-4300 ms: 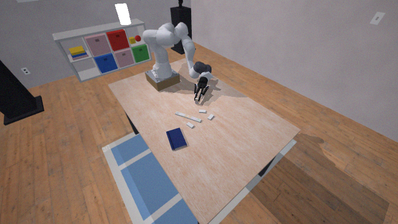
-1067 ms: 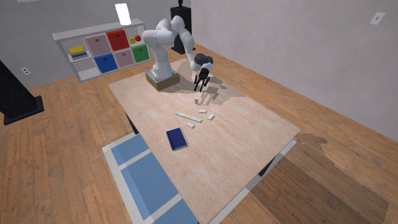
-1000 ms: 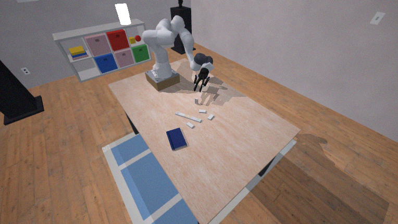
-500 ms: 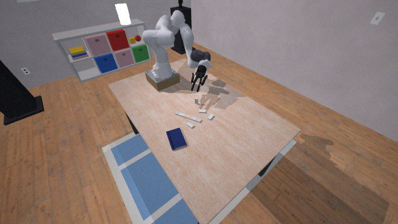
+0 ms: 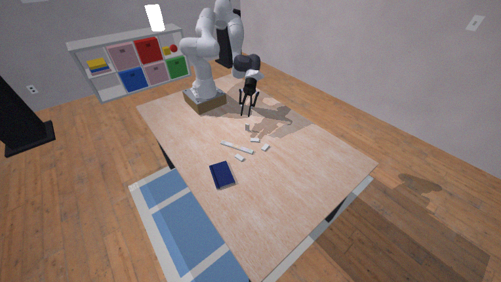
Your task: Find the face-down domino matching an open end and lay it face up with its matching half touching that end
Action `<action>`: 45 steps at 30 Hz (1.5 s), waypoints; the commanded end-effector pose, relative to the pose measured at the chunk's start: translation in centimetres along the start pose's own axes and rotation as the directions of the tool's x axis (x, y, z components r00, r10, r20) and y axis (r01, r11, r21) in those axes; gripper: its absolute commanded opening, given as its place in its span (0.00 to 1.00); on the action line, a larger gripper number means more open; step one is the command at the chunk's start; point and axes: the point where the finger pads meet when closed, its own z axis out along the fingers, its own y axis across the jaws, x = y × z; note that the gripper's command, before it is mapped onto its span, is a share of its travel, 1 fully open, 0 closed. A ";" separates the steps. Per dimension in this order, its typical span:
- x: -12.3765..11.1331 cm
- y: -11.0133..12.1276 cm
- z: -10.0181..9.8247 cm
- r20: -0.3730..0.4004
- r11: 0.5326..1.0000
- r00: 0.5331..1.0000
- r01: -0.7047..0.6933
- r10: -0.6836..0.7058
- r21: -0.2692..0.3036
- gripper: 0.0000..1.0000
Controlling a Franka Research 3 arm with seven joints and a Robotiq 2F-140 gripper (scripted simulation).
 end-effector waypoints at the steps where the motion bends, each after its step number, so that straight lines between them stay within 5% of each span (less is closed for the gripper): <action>1: 0.0 -1.8 -0.1 0.111 0.973 0.971 0.200 -0.213 0.117 0.33; 9: 0.5 -2.0 0.2 0.244 0.948 0.924 0.251 -0.295 0.195 0.33; 21: 1.0 -2.2 0.7 0.428 0.859 0.757 0.347 -0.493 0.375 0.33; 45: 1.7 -2.7 1.3 0.530 0.687 0.444 0.384 -0.723 0.616 0.33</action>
